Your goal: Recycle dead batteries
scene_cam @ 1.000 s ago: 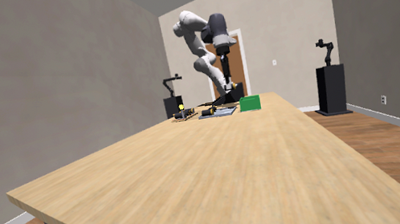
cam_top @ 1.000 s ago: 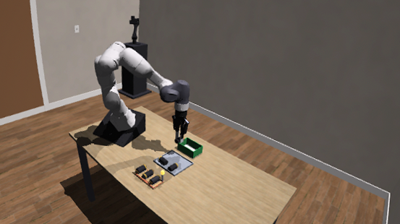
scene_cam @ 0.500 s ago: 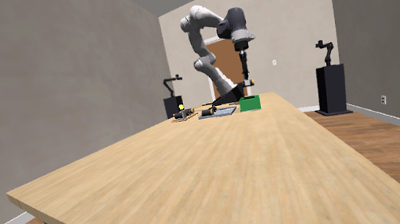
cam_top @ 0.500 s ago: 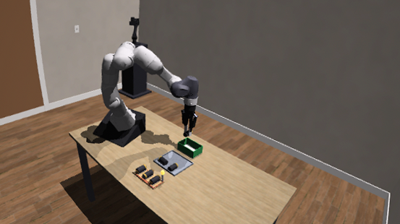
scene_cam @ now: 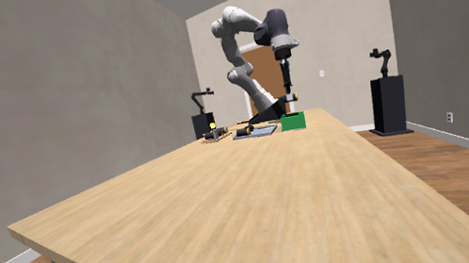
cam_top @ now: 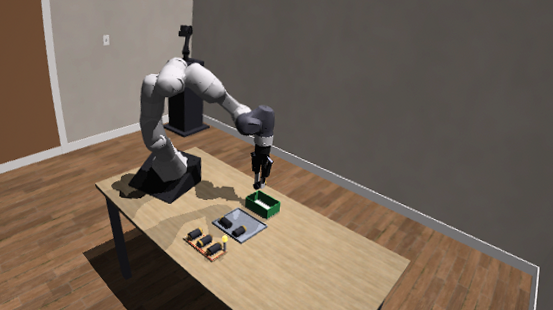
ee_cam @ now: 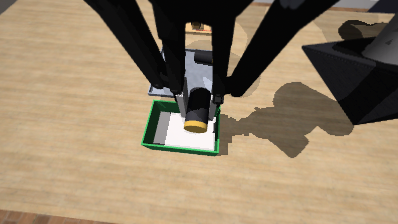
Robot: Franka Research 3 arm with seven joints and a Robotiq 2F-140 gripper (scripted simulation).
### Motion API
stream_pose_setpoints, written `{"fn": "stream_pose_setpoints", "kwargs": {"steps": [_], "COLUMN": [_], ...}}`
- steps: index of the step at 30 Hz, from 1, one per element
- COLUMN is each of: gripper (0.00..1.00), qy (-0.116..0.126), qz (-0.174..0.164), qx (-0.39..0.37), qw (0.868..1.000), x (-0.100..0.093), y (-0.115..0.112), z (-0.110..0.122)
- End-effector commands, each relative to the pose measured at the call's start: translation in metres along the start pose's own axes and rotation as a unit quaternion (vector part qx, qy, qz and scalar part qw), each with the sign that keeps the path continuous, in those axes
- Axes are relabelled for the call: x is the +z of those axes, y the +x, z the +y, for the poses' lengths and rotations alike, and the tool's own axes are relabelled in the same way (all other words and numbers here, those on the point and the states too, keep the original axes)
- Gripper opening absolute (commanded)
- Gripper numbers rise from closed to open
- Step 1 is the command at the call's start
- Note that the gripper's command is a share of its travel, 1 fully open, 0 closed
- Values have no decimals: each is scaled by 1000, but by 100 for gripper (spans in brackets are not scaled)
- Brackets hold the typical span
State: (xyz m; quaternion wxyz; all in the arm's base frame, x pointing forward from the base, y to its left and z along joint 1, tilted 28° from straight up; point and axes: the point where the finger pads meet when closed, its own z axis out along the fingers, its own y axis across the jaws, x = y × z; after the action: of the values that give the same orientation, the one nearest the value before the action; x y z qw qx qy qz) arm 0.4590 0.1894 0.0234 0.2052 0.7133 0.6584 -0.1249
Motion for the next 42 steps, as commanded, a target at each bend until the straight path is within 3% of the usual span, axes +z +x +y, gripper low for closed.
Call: {"fn": "stream_pose_setpoints", "kwargs": {"steps": [1,5,11,42], "gripper": [16,16,16,16], "qy": [-1,-1,-1,-1], "qz": [1,1,1,1], "qx": [11,11,11,11], "qw": [1000,1000,1000,1000], "x": [-1,3,49,49], "y": [1,1,1,1], "z": [1,1,1,1]}}
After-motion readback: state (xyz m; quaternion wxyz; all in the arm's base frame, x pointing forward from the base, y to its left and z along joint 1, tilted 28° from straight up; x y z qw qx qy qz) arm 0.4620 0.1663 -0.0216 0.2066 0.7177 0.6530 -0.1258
